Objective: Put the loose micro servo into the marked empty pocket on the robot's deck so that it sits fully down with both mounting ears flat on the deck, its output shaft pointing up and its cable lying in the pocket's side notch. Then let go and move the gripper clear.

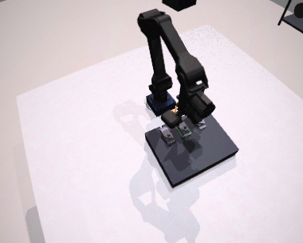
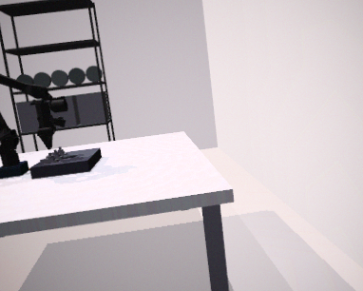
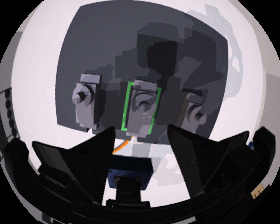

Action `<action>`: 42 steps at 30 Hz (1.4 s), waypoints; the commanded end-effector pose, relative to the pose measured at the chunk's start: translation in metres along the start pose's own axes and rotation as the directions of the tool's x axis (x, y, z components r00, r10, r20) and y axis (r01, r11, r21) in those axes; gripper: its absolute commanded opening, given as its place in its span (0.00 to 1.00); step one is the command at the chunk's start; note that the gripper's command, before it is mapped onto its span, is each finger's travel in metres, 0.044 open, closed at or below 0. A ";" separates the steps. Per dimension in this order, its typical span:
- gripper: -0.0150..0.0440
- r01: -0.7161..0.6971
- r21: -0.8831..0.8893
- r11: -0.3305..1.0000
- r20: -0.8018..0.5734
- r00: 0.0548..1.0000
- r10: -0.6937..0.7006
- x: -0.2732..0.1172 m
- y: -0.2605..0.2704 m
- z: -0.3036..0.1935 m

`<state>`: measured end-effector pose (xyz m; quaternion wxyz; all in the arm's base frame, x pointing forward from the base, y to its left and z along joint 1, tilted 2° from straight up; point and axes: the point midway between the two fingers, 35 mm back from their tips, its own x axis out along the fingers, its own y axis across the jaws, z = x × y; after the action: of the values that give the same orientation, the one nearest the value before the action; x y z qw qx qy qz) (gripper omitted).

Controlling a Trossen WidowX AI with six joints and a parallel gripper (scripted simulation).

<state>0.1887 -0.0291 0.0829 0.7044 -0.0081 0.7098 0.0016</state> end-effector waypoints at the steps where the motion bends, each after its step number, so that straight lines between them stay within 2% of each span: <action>1: 0.88 0.002 -0.002 1.000 0.007 1.000 -0.002 -0.019 -0.005 0.027; 4: 1.00 0.002 -0.003 1.000 0.008 1.000 -0.002 -0.036 -0.011 0.053; 10: 1.00 0.002 -0.004 1.000 0.011 1.000 -0.002 -0.061 -0.020 0.096; 16: 1.00 0.002 -0.003 1.000 0.011 1.000 -0.002 -0.065 -0.020 0.097; 23: 1.00 0.003 0.000 1.000 0.018 1.000 -0.003 -0.109 -0.018 0.086; 42: 1.00 0.003 0.000 1.000 0.018 1.000 -0.003 -0.109 -0.018 0.086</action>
<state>0.2764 -0.0449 0.1908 0.7110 -0.0098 0.7031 0.0010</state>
